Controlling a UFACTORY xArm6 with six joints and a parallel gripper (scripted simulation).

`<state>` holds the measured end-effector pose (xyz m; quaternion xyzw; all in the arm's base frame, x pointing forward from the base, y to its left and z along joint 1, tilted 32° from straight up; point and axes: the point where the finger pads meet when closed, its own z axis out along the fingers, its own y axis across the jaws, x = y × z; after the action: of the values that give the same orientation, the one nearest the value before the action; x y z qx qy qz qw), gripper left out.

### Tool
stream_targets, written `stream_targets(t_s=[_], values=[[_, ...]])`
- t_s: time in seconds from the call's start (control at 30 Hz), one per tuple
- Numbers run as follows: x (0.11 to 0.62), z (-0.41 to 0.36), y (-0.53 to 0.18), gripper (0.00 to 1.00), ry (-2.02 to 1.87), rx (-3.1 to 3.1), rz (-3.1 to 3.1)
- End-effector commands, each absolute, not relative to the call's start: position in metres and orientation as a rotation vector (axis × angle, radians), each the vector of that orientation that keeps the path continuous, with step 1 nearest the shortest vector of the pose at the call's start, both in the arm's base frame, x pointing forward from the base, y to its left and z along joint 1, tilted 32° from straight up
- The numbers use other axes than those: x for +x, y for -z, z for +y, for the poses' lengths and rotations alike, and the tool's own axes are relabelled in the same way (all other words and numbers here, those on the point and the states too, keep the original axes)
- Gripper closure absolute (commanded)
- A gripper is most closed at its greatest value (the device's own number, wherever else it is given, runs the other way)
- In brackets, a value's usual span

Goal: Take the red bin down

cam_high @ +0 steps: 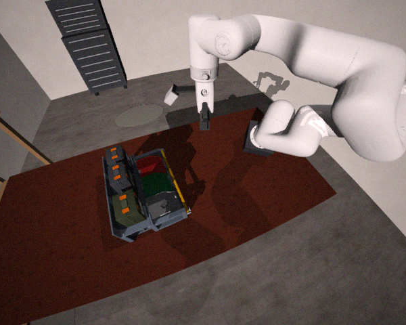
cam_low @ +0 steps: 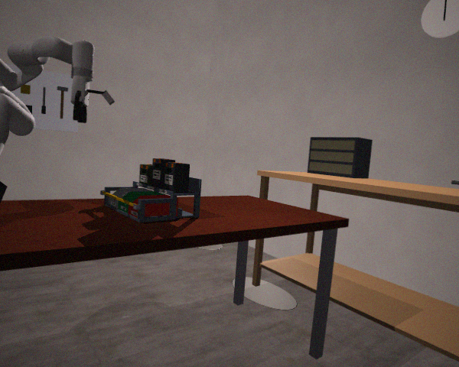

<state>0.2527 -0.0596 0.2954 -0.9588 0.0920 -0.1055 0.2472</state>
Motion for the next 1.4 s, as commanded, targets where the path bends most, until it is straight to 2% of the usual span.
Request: stream_targets(t_s=[0.0, 0.2, 0.37, 1.37], values=[[0.253, -0.0602, -0.2962, 0.0, 0.312, -2.618, 0.18], [0.253, -0.0602, -0.2962, 0.0, 0.312, -2.618, 0.18], [0.253, -0.0602, -0.2962, 0.0, 0.399, -2.641, -0.156], [0.2505, -0.0648, -0.3047, 0.0, 0.411, -2.641, -0.205]])
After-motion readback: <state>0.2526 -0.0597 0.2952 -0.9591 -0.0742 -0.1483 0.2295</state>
